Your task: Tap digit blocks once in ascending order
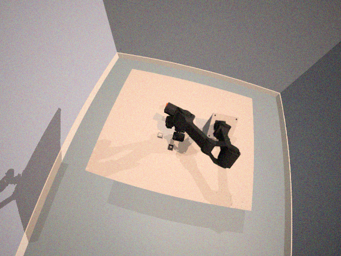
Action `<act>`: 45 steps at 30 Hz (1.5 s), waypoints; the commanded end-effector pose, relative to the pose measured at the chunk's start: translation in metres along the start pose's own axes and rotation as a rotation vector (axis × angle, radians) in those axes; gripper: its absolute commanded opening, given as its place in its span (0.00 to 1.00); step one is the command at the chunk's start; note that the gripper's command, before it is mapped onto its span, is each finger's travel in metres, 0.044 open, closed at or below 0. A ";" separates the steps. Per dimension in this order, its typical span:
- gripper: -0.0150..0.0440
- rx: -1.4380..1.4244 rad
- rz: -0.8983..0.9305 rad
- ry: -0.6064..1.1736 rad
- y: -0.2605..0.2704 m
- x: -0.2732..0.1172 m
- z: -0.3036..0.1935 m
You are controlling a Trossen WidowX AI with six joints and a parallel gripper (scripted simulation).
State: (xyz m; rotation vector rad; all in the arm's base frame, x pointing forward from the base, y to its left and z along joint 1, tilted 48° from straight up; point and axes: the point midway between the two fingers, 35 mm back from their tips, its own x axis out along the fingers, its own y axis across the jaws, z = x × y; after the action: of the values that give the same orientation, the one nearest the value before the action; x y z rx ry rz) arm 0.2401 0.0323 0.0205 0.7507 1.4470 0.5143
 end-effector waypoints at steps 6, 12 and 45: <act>0.29 0.002 0.018 0.019 0.005 0.063 -0.009; 0.29 0.002 0.018 0.019 0.005 0.067 -0.009; 0.42 0.002 0.018 0.018 0.026 0.050 0.002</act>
State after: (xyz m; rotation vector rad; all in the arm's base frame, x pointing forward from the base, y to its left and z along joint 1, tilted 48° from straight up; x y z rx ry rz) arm 0.2374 0.0846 -0.0161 0.7729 1.4767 0.5255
